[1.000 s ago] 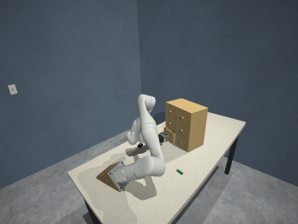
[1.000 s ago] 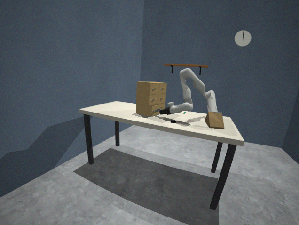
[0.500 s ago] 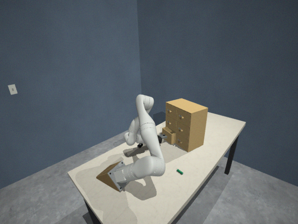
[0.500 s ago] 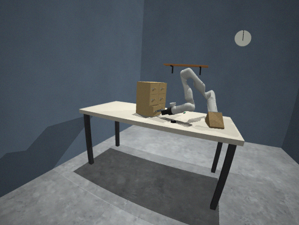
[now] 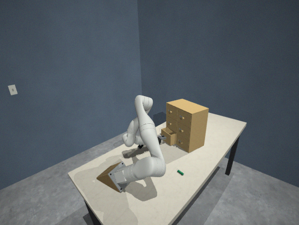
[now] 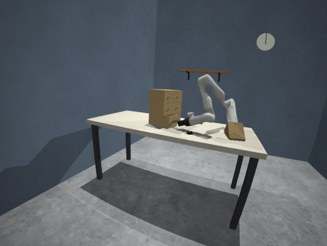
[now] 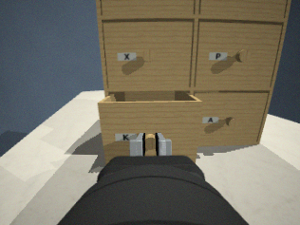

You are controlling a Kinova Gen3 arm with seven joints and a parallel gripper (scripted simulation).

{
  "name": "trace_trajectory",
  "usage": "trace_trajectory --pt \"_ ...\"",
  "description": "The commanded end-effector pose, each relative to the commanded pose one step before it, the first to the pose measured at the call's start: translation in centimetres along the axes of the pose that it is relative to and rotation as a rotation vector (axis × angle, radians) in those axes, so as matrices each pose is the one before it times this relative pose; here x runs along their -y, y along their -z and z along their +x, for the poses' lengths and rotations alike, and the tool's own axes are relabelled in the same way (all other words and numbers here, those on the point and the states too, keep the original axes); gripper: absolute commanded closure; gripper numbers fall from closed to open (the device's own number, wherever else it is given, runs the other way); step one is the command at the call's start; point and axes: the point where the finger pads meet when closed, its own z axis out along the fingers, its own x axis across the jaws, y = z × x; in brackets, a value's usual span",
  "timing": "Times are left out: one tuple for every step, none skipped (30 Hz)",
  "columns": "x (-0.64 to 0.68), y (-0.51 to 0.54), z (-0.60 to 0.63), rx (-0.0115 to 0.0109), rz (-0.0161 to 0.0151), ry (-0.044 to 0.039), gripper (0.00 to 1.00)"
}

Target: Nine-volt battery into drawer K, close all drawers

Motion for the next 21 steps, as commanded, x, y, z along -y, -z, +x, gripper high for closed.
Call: trace_trajectory --pt "0.025 0.288 -0.128 0.00328 0.00243 0.00027 0.63" --pt "-0.025 0.069 0.0 0.0 0.0 0.00001 0.63" --pt "-0.023 0.064 0.0 0.0 0.0 0.0 0.63" --pt "-0.022 0.06 0.0 0.0 0.0 -0.00001 0.63" --pt "-0.02 0.055 0.0 0.0 0.0 0.0 0.63" --pt "-0.018 0.05 0.0 0.0 0.0 0.0 0.63" --pt "-0.017 0.045 0.0 0.0 0.0 0.0 0.63" --pt "-0.015 0.041 0.0 0.0 0.0 0.0 0.63" --pt "-0.013 0.036 0.0 0.0 0.0 0.0 0.63" --pt "-0.012 0.032 0.0 0.0 0.0 0.0 0.63" --pt "0.0 0.0 0.0 0.0 0.0 0.0 0.63" --pt "0.0 0.0 0.0 0.0 0.0 0.0 0.63" --pt "-0.01 0.028 0.0 0.0 0.0 0.0 0.63" --pt "-0.009 0.024 0.0 0.0 0.0 0.0 0.63" --pt "-0.007 0.02 0.0 0.0 0.0 0.0 0.63" --pt "-0.006 0.016 0.0 0.0 0.0 0.0 0.63" --pt "-0.005 0.013 0.0 0.0 0.0 0.0 0.63" --pt "-0.004 0.01 0.0 0.0 0.0 0.0 0.63" --pt "-0.003 0.007 0.0 0.0 0.0 0.0 0.63" --pt "-0.002 0.005 0.0 0.0 0.0 0.0 0.63" --pt "-0.001 0.003 0.0 0.0 0.0 0.0 0.63"
